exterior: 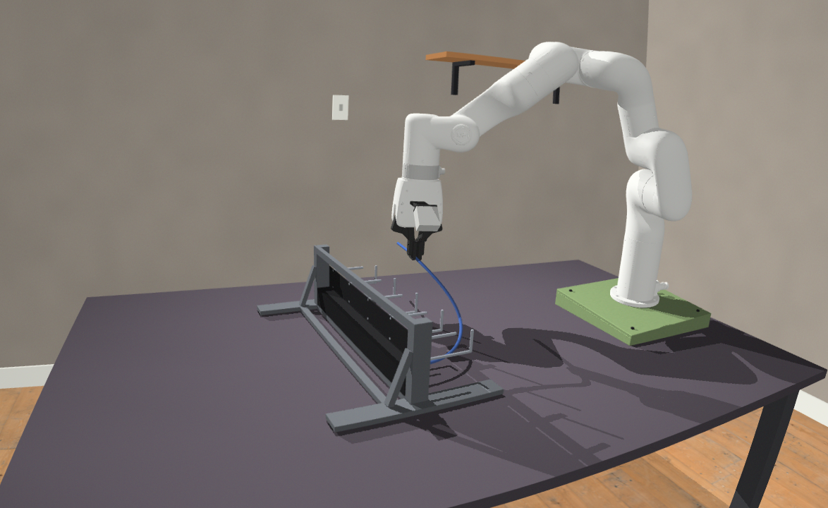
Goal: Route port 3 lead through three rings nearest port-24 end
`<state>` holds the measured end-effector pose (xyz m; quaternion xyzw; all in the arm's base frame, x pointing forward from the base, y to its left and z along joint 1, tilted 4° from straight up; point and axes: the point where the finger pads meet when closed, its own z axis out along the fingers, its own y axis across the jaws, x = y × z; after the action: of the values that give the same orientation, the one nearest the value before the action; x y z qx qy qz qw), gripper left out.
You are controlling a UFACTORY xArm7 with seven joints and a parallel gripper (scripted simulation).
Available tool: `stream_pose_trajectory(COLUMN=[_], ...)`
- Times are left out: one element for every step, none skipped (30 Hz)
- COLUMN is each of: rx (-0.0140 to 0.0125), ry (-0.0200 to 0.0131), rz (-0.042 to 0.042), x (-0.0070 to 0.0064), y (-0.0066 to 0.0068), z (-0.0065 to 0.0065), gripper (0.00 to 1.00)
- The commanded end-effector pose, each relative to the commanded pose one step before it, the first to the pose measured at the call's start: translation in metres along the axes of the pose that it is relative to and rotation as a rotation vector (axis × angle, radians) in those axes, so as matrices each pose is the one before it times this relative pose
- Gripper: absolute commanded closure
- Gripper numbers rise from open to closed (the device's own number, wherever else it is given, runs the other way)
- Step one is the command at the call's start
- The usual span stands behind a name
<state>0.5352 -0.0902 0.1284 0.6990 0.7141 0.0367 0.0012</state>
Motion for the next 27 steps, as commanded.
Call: stream_pose_trajectory(rx=[0.01643,0.0,0.0,-0.00001,-0.00001,-0.00002,-0.00002,-0.00002,-0.00001,-0.00001,0.0,0.0,0.0,0.0,0.0,0.0,0.0,0.0,0.0,0.0,0.0,0.0,0.0,0.0,0.0,0.00001,0.00001], ry=[0.01217,0.0,0.0,-0.00015,-0.00005,0.00002,0.00006,0.00006,0.00005,0.00003,0.00001,0.0,0.0,0.0,0.0,0.0,0.0,0.0,0.0,0.0,0.0,0.0,0.0,0.0,0.0,0.0,0.00001], rz=[-0.08923,0.0,0.0,-0.02416,-0.02048,-0.01678,-0.01302,-0.00936,-0.00603,-0.00323,-0.00121,-0.00018,0.0,0.0,0.0,0.0,0.0,0.0,0.0,0.0,0.0,0.0,0.0,0.0,0.0,0.0,0.0], x=[-0.01154,0.0,0.0,-0.00378,-0.00335,-0.00282,-0.00223,-0.00163,-0.00106,-0.00057,-0.00021,-0.00003,0.0,0.0,0.0,0.0,0.0,0.0,0.0,0.0,0.0,0.0,0.0,0.0,-0.00001,-0.00001,-0.00002], y=[0.0385,0.0,0.0,0.00968,0.00786,0.00614,0.00458,0.00319,0.00201,0.00106,0.00039,0.00006,0.0,0.0,0.0,0.0,0.0,0.0,0.0,0.0,0.0,0.0,0.0,0.0,0.00001,0.00003,0.00005], z=[-0.01597,0.0,0.0,-0.0046,-0.00383,-0.00308,-0.00235,-0.00167,-0.00107,-0.00057,-0.00021,-0.00003,0.0,0.0,0.0,0.0,0.0,0.0,0.0,0.0,0.0,0.0,0.0,0.0,0.0,-0.00001,-0.00001], gripper=[1.0,1.0,1.0,1.0,1.0,1.0,1.0,1.0,1.0,1.0,1.0,1.0,1.0,1.0,1.0,1.0,1.0,1.0,1.0,1.0,1.0,1.0,1.0,1.0,1.0,1.0,1.0])
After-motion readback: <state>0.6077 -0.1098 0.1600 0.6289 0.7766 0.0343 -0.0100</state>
